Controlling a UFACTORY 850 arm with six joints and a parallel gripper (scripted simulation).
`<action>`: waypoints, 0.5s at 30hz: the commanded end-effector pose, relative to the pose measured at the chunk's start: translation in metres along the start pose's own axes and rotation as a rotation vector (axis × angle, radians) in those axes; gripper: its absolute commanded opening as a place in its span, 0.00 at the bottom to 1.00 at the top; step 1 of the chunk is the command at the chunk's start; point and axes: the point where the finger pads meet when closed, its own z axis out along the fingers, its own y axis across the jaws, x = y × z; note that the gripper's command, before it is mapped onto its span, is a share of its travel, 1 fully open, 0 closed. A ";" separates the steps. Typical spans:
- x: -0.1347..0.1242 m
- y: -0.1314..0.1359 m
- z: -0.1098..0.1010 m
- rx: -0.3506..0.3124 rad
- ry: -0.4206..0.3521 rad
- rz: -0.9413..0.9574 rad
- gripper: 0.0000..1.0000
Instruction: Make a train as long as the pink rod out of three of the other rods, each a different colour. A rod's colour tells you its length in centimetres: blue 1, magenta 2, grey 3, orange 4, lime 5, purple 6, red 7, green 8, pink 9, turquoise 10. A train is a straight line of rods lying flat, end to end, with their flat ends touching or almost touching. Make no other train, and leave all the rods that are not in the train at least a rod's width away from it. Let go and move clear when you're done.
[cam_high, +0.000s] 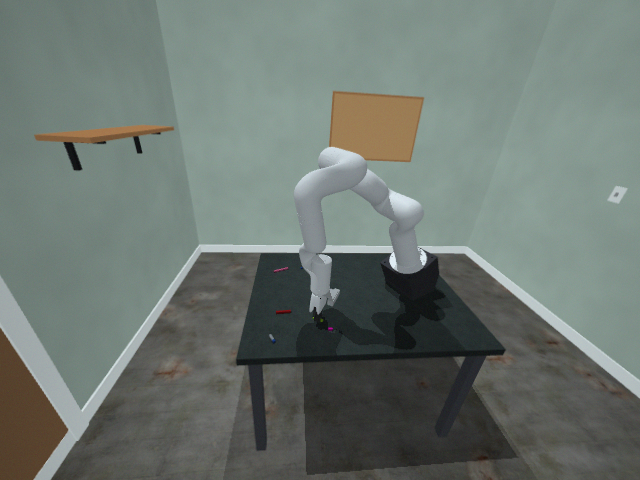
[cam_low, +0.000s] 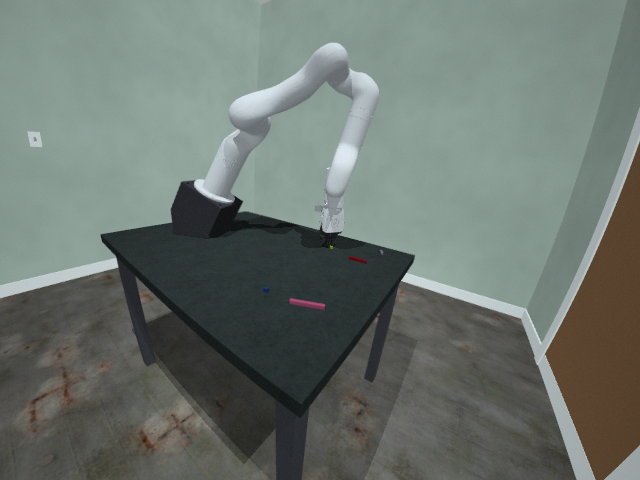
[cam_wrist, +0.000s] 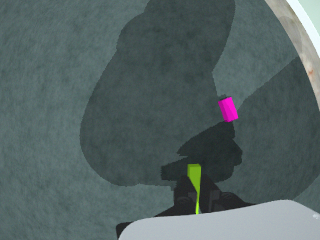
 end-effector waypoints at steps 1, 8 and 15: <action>0.000 0.000 0.000 -0.001 -0.001 0.000 0.04; 0.000 0.000 0.000 -0.001 -0.001 0.000 0.04; 0.000 0.000 -0.002 -0.001 -0.001 0.000 0.04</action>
